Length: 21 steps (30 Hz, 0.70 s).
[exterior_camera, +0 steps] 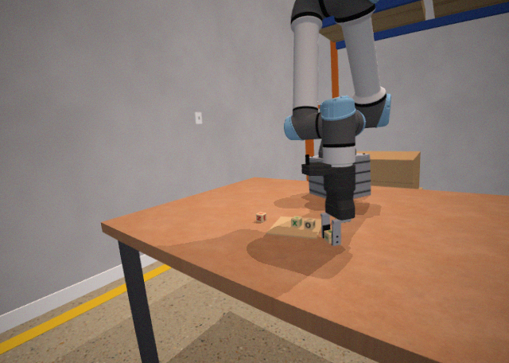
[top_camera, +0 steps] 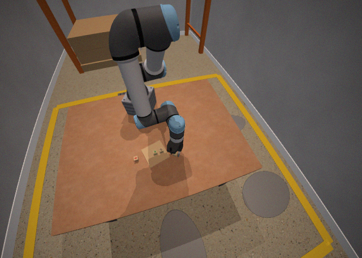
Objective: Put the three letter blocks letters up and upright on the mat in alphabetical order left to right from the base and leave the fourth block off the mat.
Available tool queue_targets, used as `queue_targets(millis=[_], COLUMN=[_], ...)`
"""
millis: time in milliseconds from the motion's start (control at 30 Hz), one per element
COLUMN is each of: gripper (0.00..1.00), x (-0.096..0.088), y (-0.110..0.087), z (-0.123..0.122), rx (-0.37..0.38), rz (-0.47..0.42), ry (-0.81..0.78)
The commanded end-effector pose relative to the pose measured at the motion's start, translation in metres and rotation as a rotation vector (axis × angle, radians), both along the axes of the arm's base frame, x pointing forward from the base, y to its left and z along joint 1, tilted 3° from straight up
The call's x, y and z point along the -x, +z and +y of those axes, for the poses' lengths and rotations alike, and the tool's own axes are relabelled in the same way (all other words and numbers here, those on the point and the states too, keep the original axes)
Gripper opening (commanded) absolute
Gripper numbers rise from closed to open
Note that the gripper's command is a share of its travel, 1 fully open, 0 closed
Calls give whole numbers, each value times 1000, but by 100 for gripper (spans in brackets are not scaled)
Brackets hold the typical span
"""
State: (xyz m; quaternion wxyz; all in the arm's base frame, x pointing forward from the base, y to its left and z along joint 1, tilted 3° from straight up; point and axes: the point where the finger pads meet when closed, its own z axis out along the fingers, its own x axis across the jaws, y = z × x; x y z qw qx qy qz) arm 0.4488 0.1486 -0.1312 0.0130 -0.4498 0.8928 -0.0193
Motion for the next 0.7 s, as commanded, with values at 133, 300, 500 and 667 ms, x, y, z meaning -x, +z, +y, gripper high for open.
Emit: queue_targets(millis=[133, 300, 500, 667], gripper=[79, 79, 79, 49], x=[0, 0, 0, 0], y=[0, 0, 0, 0], z=[0, 0, 0, 0], rx=[0, 0, 0, 0], rz=[-1, -1, -1, -1], ry=[0, 0, 0, 0])
